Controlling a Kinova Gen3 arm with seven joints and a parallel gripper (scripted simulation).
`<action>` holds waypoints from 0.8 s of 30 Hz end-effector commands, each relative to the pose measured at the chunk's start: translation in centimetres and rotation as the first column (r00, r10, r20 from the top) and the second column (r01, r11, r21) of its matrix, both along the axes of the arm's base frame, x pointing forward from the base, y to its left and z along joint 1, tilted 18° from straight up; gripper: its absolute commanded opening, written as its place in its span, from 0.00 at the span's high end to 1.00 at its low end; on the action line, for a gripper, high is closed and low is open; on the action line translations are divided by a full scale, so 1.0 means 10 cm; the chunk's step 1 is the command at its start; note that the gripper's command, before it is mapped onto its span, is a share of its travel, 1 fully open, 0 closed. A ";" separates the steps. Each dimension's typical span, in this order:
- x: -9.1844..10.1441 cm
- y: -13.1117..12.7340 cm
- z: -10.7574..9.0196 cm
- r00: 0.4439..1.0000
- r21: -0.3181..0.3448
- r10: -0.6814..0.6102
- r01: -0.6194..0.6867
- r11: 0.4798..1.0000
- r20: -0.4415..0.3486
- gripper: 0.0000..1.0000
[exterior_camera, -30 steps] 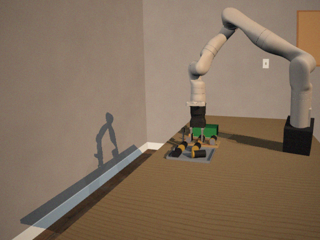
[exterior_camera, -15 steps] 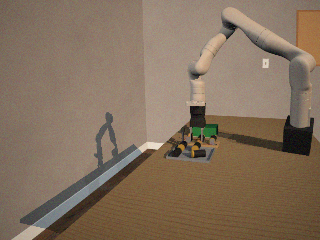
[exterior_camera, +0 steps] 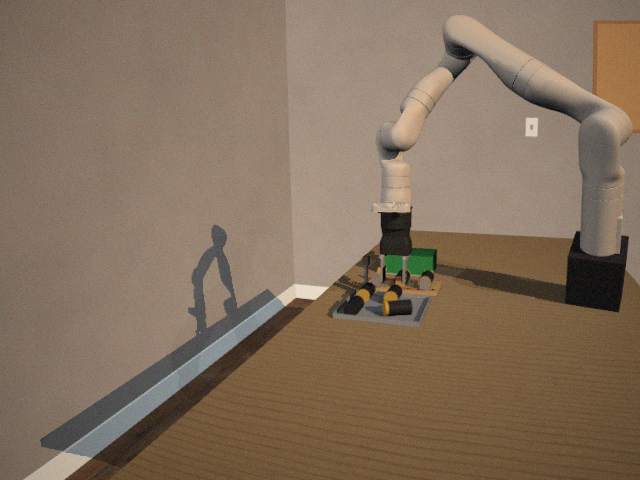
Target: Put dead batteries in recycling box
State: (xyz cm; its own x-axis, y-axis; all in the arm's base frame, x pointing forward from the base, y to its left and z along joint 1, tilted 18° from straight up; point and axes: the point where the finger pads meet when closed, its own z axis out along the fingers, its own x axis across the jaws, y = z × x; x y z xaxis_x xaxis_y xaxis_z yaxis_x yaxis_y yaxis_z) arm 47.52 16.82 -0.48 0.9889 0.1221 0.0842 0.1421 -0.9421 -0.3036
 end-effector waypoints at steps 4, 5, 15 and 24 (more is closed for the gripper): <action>0.01 0.01 -0.02 1.000 0.000 -0.001 0.001 1.000 0.002 0.10; 0.01 0.01 -0.04 1.000 0.000 -0.001 0.001 1.000 0.002 0.10; 0.02 0.10 -0.32 1.000 0.000 -0.001 0.001 1.000 0.002 0.10; 0.02 0.12 -0.36 1.000 0.000 -0.001 0.001 1.000 0.002 0.10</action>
